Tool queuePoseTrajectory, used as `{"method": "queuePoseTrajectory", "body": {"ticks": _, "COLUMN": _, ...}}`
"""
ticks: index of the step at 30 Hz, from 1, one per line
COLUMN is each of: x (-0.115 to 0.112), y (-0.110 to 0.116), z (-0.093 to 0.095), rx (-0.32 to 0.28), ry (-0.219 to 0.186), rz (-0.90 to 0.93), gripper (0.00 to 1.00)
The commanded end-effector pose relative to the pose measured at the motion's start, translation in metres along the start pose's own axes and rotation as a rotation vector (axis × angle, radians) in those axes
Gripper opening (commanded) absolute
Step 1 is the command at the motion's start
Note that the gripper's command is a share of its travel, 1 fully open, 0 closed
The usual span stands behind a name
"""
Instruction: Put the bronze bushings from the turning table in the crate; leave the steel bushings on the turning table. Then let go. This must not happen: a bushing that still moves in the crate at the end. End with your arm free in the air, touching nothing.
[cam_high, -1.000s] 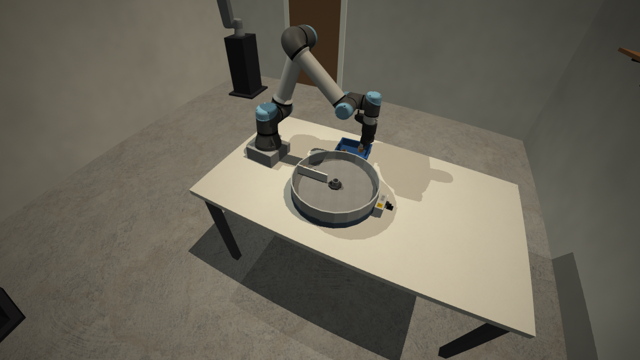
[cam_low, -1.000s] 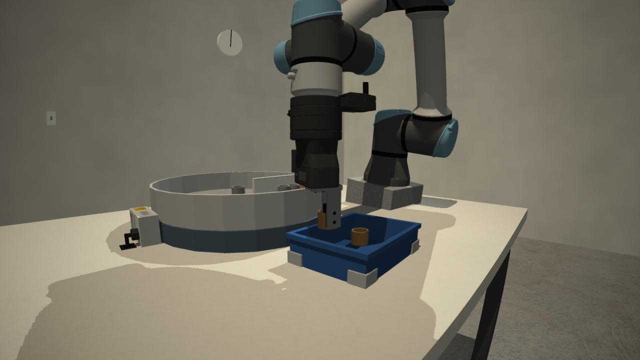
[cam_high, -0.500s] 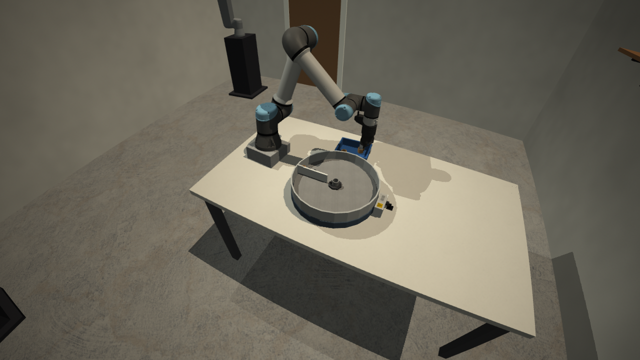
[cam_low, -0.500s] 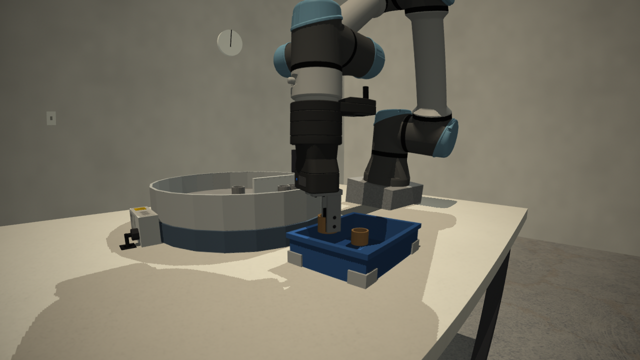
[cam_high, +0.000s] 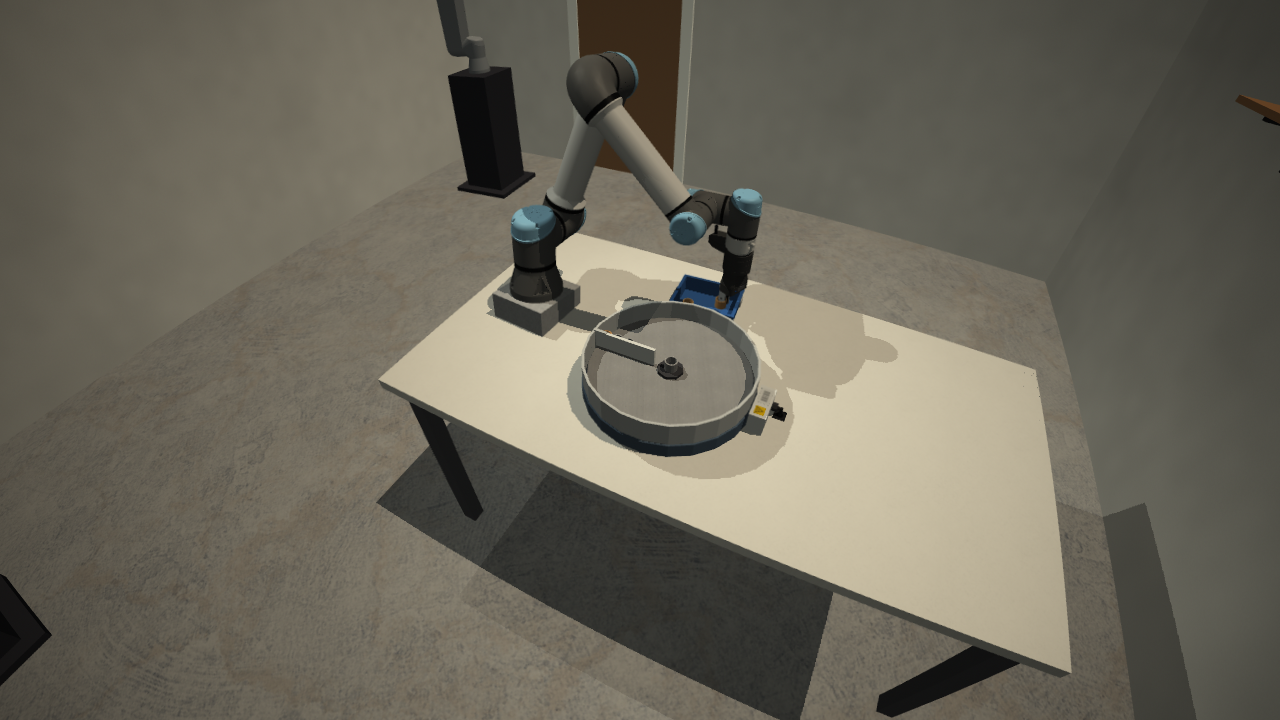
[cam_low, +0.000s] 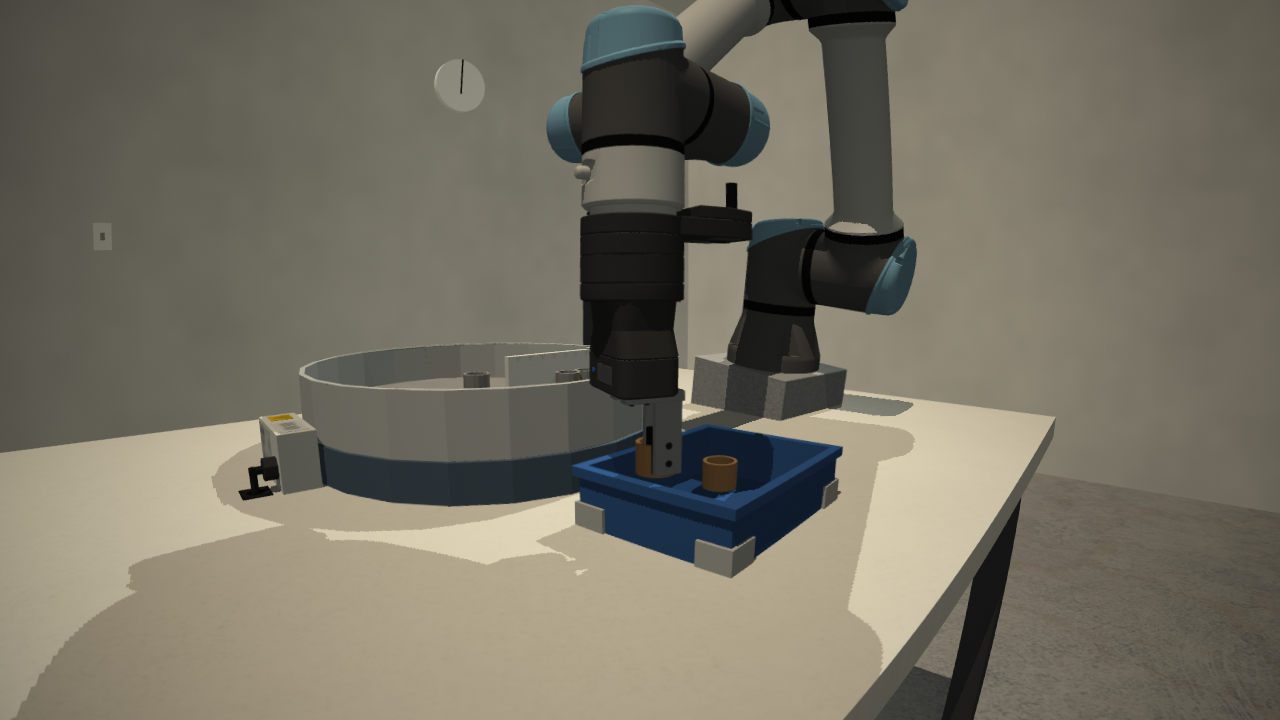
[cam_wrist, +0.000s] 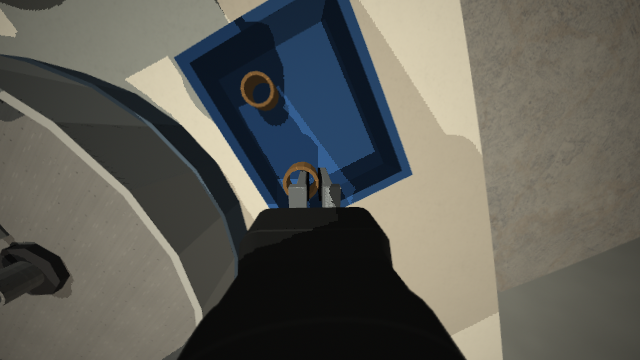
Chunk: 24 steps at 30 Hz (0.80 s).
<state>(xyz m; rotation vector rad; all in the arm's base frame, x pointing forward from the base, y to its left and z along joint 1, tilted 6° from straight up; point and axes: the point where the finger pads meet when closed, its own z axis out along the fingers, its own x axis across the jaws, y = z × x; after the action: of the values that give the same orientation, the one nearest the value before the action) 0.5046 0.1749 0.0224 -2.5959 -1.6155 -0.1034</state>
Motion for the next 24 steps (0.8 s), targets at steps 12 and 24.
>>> {"method": "queuePoseTrajectory", "body": {"ticks": 12, "x": 0.000, "y": 0.000, "z": 0.008, "rx": -0.002, "ry": 0.001, "rz": 0.000, "gripper": 0.00}}
{"method": "queuePoseTrajectory", "body": {"ticks": 24, "x": 0.000, "y": 0.001, "z": 0.016, "rx": -0.002, "ry": 0.001, "rz": 0.000, "gripper": 0.00}}
